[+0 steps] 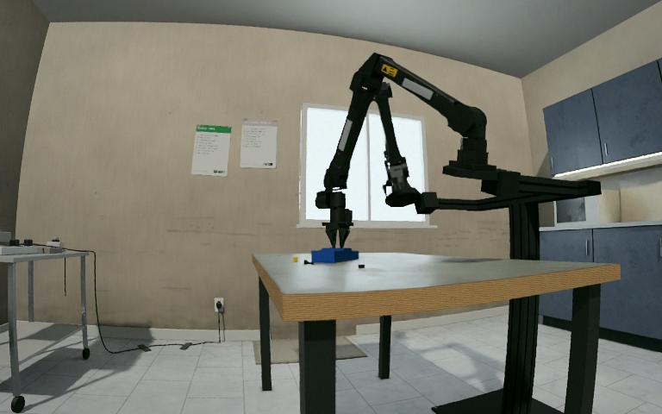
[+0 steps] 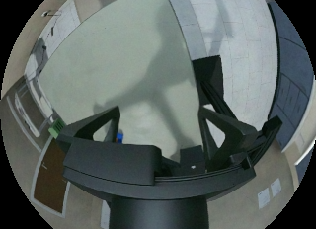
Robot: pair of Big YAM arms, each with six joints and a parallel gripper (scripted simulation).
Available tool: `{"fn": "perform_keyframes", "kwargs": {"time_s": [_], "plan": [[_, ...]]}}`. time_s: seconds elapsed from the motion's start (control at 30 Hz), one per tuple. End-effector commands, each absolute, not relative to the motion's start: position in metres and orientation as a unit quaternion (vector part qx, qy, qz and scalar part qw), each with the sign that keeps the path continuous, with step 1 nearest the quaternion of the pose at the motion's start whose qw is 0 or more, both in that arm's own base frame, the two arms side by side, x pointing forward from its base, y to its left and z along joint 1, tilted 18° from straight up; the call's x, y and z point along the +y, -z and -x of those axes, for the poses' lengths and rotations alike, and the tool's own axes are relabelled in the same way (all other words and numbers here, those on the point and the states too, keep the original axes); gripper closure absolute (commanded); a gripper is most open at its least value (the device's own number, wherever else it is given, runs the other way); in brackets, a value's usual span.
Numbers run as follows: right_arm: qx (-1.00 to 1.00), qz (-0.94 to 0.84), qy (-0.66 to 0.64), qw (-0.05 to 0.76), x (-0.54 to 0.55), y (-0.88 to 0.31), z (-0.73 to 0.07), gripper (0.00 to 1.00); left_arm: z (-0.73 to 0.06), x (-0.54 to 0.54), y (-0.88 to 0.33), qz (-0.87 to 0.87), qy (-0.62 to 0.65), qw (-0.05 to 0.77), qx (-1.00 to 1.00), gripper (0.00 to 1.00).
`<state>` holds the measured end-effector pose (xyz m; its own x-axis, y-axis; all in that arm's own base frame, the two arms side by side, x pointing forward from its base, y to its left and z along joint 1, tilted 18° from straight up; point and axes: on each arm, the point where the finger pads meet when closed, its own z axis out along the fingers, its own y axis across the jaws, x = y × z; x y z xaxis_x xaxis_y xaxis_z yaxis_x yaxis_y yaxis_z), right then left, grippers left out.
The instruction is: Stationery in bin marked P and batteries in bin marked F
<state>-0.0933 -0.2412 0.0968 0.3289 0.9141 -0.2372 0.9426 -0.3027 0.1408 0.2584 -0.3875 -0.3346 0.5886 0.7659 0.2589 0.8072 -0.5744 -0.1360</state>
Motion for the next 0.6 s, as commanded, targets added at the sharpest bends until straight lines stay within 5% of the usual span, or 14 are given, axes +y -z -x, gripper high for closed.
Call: {"fn": "perform_keyframes", "kwargs": {"time_s": [0.0, 0.57], "plan": [[0.568, -0.809, 0.071, 0.136, -0.257, -0.118, 0.106, 0.0, -0.252, -0.389, 0.327, 0.884, 0.088, 0.125, -0.443, 0.71], [0.568, -0.809, 0.071, 0.136, -0.257, -0.118, 0.106, 0.0, -0.252, -0.405, 0.292, 0.884, 0.087, 0.116, -0.444, 0.71]]}}
